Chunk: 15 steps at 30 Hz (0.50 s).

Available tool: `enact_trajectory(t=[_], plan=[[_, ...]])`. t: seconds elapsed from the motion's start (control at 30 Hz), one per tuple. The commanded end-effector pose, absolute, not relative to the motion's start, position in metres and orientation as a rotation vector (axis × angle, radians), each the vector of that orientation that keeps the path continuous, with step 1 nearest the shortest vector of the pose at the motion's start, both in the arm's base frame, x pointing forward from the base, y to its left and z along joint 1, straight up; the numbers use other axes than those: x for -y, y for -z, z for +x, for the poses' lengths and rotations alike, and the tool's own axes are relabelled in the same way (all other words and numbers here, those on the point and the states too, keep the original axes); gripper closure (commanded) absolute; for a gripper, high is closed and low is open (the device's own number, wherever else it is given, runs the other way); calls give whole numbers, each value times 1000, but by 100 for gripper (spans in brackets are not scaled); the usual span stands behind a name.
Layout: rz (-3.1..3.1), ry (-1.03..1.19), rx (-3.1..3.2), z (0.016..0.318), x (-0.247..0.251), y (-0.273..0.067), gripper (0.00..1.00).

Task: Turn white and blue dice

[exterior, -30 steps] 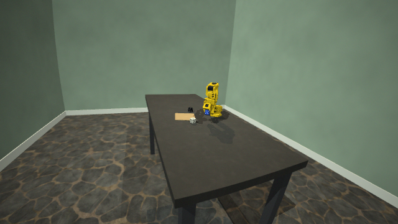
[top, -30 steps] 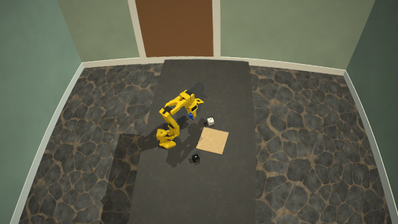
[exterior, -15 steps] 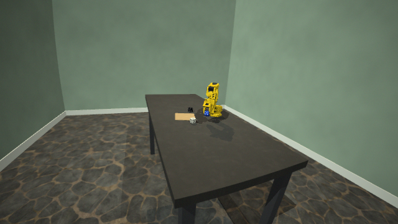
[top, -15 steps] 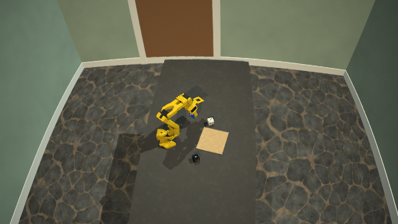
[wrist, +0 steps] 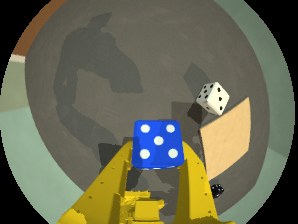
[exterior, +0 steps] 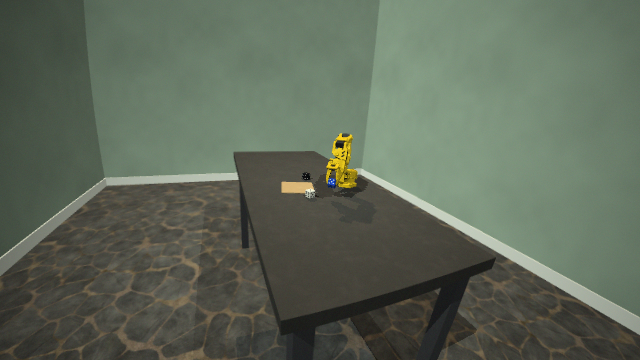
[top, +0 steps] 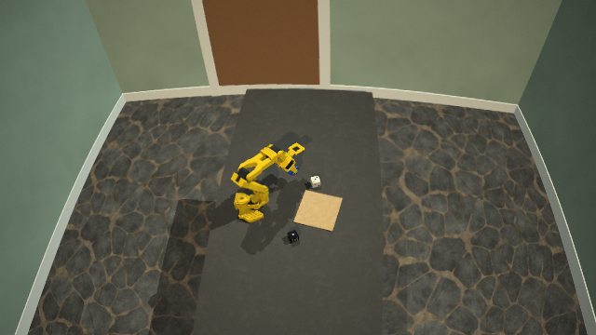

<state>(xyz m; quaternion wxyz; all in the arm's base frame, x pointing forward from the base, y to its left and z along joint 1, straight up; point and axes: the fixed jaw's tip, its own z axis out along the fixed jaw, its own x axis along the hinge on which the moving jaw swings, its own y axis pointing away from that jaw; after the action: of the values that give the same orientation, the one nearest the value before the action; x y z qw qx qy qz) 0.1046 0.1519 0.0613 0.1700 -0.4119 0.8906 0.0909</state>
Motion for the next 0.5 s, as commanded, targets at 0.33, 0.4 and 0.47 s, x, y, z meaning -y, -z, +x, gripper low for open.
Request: enact_trajectory(t=[0.33,0.4,0.47], plan=[[-1091,-361,-2361,116,-162,-66,100],[-1072,-384,-2318,118,-164,-66,100],[-1072,-384,-2318,118,-164,-66,100]])
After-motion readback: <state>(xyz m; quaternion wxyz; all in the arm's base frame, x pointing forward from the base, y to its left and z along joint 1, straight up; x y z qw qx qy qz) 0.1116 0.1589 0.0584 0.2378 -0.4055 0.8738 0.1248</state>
